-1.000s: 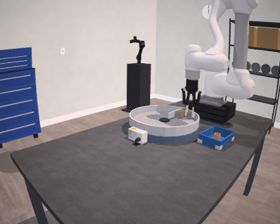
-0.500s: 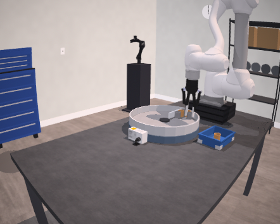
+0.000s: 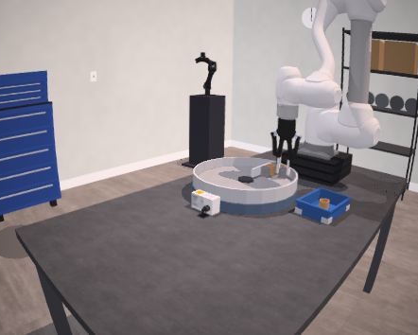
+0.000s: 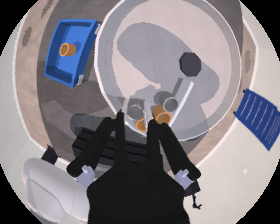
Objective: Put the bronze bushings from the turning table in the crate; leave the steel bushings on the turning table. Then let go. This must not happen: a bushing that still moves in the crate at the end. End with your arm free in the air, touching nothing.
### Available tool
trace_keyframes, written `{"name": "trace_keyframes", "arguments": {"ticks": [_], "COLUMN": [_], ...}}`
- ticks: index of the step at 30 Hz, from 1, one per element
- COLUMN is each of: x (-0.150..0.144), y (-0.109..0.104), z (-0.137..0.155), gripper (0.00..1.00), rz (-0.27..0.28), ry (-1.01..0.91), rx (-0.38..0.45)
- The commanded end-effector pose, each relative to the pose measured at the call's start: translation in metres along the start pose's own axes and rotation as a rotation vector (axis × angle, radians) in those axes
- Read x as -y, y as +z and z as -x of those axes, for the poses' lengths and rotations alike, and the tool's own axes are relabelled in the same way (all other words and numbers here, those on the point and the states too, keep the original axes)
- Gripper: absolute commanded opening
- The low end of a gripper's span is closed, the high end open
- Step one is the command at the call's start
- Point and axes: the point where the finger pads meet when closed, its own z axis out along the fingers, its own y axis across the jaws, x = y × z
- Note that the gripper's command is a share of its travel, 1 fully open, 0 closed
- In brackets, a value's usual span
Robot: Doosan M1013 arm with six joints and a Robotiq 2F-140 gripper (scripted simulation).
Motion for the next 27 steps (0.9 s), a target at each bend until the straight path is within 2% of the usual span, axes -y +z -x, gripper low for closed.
{"name": "trace_keyframes", "arguments": {"ticks": [1, 14, 27], "x": [0.001, 0.001, 0.001], "y": [0.003, -0.002, -0.047], "z": [0.001, 0.001, 0.001], "gripper": [0.0, 0.0, 0.0], "rz": [-0.003, -0.003, -0.003], "ry": [0.002, 0.002, 0.002], "rx": [0.0, 0.0, 0.0]}}
